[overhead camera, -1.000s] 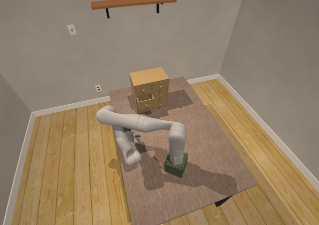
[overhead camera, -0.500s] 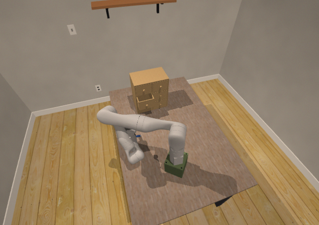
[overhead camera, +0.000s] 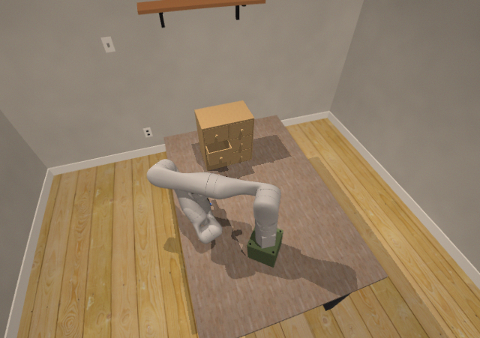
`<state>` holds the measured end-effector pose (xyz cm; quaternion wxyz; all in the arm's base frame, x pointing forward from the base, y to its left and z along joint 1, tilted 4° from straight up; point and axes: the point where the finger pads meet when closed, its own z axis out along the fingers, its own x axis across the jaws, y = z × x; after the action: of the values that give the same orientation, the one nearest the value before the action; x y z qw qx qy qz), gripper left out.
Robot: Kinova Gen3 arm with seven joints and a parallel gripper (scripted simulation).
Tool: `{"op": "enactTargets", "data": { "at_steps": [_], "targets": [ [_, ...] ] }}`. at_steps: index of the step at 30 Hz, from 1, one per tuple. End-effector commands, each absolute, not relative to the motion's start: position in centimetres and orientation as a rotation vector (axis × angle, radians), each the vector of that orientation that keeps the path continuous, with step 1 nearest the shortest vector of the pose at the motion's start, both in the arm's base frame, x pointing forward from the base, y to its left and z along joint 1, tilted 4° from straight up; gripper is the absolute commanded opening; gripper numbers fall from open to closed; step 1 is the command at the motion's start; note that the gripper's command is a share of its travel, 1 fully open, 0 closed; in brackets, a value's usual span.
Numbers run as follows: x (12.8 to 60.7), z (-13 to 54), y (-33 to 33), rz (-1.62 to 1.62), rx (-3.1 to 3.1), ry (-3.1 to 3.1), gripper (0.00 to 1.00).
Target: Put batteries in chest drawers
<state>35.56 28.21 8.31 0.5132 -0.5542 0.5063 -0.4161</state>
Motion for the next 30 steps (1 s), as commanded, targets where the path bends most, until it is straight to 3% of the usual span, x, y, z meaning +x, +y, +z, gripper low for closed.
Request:
{"op": "enactTargets", "data": {
  "at_steps": [1,30],
  "targets": [
    [35.8,8.1,27.5,-1.007,-1.340,1.215,0.00],
    [38.2,7.4,22.0,-1.007,-1.340,1.215,0.00]
  ]
}}
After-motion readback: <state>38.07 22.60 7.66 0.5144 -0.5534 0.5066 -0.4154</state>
